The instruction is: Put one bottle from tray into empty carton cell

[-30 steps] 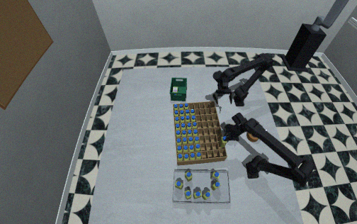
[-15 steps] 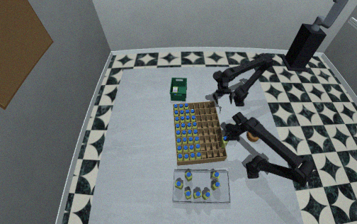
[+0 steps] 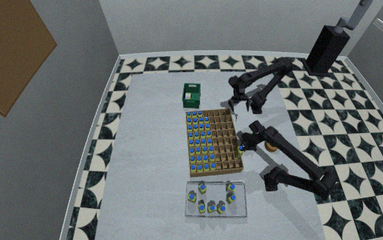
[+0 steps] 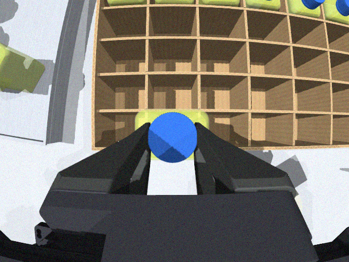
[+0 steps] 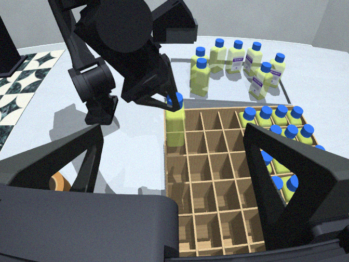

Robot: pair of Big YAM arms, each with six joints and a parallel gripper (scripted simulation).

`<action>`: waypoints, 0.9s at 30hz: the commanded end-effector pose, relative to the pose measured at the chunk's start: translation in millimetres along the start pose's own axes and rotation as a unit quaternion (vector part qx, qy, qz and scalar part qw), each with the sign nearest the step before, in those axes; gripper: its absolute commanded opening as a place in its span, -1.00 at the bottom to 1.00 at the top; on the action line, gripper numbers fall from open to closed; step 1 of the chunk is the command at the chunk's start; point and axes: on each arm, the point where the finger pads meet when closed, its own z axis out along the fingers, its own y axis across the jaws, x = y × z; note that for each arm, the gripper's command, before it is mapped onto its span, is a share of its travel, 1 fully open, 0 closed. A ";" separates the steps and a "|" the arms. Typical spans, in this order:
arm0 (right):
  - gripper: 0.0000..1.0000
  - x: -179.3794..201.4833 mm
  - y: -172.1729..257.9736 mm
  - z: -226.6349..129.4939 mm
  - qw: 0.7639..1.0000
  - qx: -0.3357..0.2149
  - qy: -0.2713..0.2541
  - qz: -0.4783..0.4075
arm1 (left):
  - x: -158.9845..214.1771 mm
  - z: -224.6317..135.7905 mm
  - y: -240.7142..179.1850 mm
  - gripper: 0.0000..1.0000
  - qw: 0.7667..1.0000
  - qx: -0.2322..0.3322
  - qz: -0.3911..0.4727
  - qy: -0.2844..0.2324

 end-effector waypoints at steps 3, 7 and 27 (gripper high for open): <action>1.00 -16.8 -4.2 -2.5 1.000 0.004 -0.011 -0.021 | -15.7 -9.7 -8.4 -0.57 1.000 0.019 -0.017 -0.018; 1.00 -16.8 -4.2 -2.5 1.000 0.004 -0.011 -0.021 | -15.7 -9.7 -8.4 -0.57 1.000 0.019 -0.017 -0.018; 1.00 -16.8 -4.2 -2.5 1.000 0.004 -0.011 -0.021 | -39.8 -27.0 -18.4 -0.57 0.998 0.035 -0.026 -0.035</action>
